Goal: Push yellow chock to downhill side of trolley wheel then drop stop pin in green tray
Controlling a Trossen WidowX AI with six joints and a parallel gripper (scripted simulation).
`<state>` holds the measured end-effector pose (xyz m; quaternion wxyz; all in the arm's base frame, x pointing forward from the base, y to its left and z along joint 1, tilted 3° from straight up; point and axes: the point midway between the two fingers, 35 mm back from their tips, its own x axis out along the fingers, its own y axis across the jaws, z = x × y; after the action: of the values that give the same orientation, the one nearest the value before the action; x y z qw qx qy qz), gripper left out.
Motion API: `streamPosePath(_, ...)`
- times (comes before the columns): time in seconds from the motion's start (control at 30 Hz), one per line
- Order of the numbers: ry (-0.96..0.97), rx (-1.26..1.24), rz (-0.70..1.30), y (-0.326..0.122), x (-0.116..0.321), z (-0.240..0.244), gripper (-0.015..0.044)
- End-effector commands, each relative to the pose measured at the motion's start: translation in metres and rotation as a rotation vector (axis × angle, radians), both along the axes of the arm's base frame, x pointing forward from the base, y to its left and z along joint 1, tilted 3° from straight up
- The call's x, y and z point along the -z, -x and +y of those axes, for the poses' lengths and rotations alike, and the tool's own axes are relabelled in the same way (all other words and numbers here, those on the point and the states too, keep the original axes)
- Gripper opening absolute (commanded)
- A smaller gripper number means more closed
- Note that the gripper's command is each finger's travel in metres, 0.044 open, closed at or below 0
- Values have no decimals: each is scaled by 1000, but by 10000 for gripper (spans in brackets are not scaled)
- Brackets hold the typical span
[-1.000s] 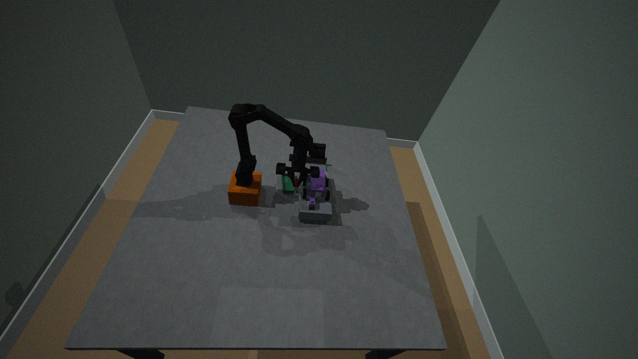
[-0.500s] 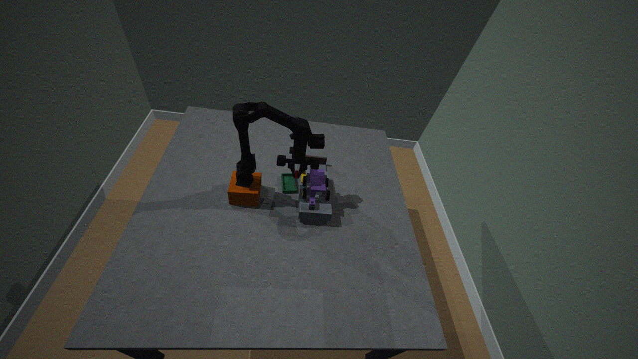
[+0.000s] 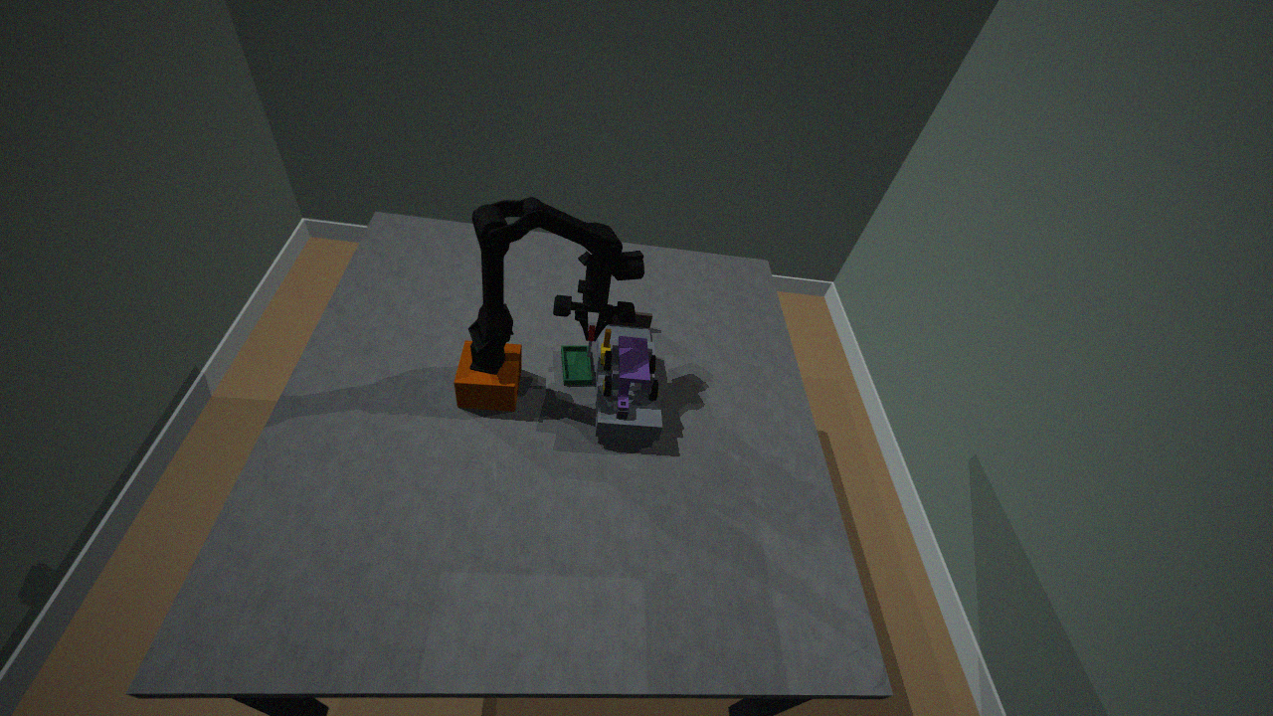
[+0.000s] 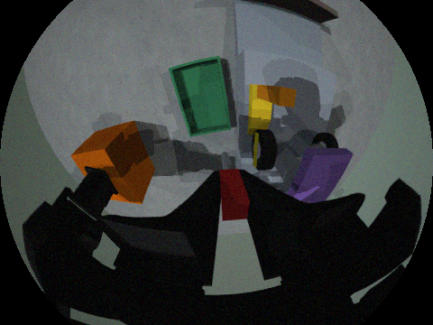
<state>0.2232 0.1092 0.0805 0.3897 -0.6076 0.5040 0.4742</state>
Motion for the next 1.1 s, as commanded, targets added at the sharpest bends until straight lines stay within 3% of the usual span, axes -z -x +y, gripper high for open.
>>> streamPosePath(0.0,0,1,6,4,3,16,0)
streamPosePath(0.33,-7,-39,14,8,6,29,0)
streamPosePath(1.07,-88,-708,105,9,5,25,0)
